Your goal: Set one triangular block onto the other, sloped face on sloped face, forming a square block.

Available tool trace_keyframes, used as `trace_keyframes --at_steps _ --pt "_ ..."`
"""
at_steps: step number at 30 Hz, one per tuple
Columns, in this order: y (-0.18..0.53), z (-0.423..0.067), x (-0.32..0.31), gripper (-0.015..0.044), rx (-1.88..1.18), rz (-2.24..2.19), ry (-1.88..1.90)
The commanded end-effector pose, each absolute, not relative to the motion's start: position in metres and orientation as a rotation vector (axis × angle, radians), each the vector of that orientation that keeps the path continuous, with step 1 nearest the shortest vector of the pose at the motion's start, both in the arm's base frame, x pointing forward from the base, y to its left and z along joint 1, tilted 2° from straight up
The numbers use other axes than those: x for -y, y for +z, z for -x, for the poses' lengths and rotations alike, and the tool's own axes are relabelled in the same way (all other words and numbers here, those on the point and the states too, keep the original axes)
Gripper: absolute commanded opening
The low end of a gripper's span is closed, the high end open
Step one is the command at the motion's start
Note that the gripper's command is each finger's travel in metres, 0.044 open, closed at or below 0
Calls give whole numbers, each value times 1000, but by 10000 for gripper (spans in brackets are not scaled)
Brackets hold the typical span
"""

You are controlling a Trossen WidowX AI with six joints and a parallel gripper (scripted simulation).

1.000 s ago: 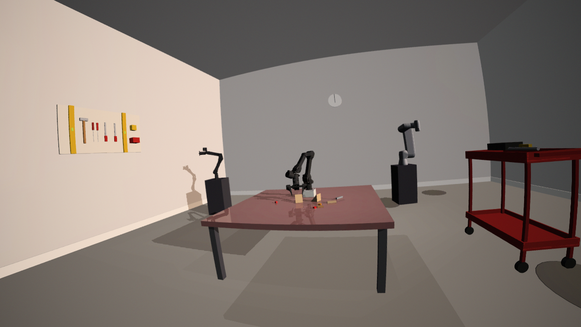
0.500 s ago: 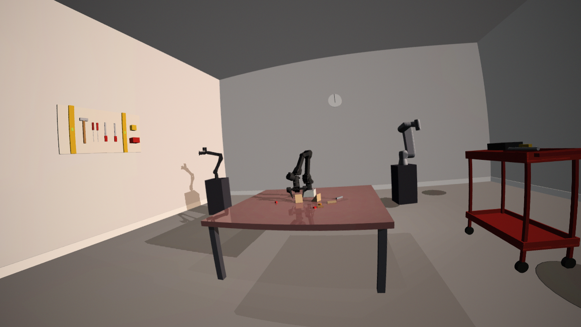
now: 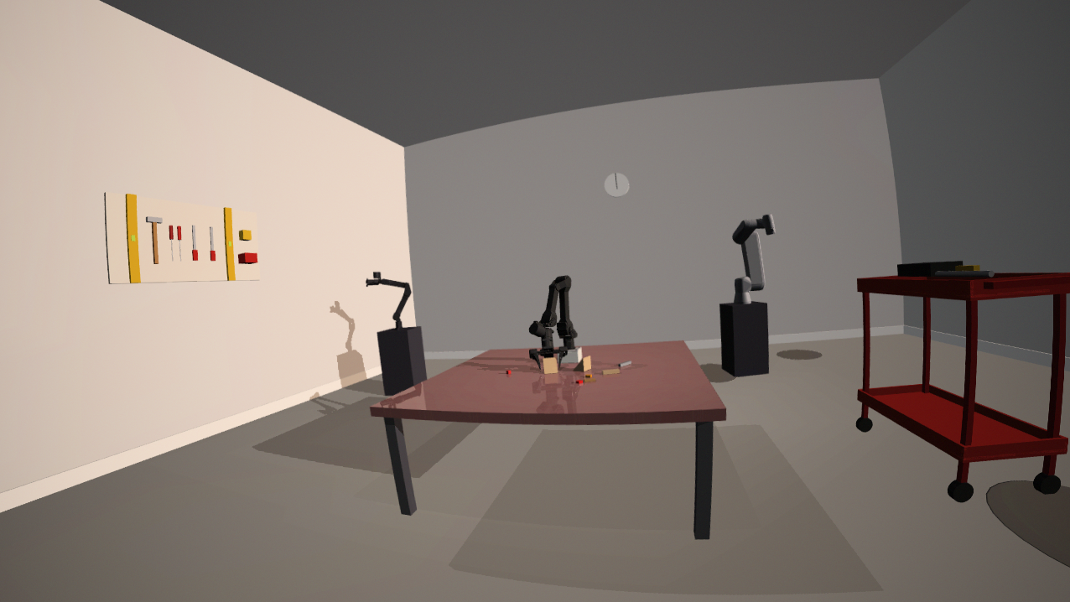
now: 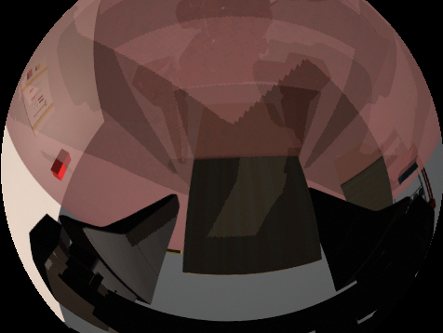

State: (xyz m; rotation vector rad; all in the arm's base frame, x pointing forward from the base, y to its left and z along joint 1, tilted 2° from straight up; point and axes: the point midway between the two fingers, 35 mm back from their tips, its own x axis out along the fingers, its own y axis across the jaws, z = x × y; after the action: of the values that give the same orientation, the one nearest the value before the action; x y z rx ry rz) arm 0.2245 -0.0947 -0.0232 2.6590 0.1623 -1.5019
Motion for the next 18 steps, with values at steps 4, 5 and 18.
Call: trace_keyframes --at_steps 4,5,18 --pt "-29 -225 92 387 -158 -2658 -1510" --pt "-29 -225 92 361 -158 -2658 -1510" --pt "-29 -225 92 177 -158 -2658 -1510"
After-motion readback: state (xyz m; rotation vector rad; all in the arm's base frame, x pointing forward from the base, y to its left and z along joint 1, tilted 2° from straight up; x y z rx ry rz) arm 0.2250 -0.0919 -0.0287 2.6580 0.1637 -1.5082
